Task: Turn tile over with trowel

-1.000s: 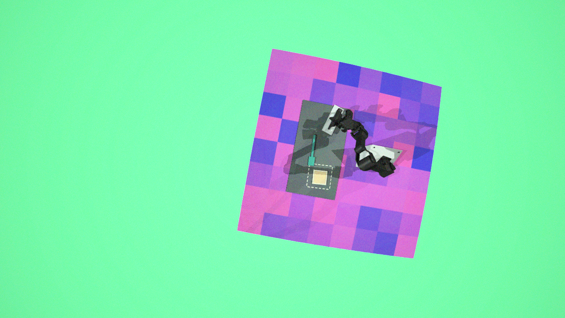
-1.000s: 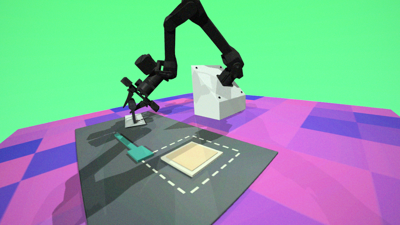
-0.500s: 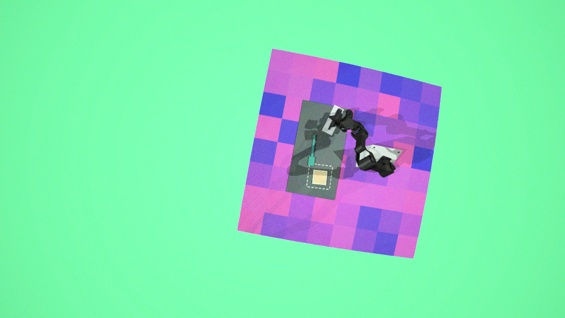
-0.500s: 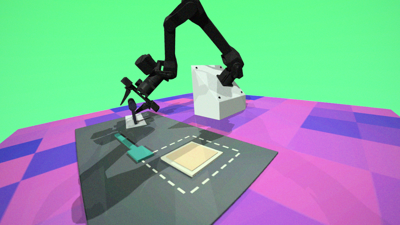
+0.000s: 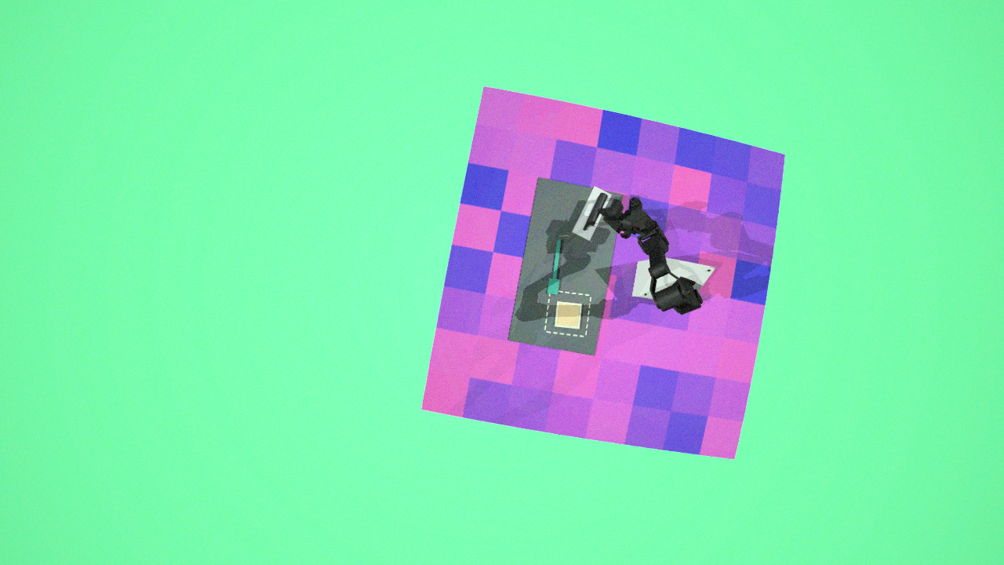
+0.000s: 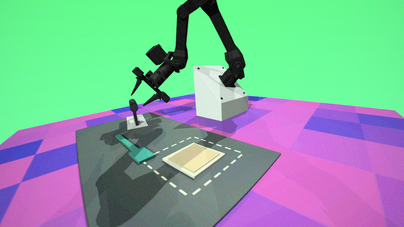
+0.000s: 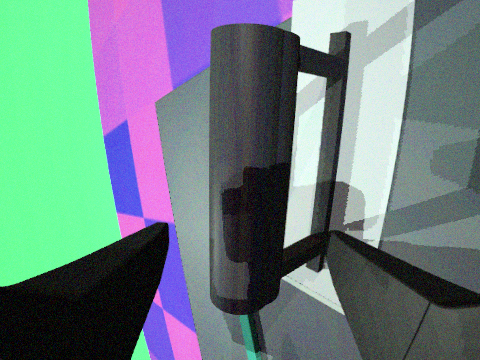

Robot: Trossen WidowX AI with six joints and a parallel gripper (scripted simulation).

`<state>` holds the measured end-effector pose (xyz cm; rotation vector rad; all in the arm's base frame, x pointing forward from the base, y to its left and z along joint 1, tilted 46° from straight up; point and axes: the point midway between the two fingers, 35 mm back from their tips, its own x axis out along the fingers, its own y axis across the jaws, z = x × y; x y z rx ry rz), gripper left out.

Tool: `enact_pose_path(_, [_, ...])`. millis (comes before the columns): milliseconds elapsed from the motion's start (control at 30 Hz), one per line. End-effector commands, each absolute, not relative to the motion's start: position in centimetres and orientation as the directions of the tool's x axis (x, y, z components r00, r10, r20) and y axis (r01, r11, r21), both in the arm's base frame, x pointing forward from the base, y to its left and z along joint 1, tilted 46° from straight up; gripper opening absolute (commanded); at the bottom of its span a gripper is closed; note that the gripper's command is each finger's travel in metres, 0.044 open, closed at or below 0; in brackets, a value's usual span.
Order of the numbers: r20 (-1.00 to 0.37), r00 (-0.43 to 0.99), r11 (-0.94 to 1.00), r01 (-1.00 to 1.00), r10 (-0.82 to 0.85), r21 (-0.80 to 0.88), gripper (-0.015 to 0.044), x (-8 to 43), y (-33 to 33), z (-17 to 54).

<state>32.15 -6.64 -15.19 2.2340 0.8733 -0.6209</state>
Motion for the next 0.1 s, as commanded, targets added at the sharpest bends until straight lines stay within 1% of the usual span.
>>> enact_pose_path(0, [-0.617,0.666,-0.559,0.725,0.419,0.403,0.0300,31.8,-7.1,-14.3])
enact_pose_path(67, [-0.622,0.664,-0.558,0.726,0.416,0.401,0.0300,31.3,-8.2,-12.8])
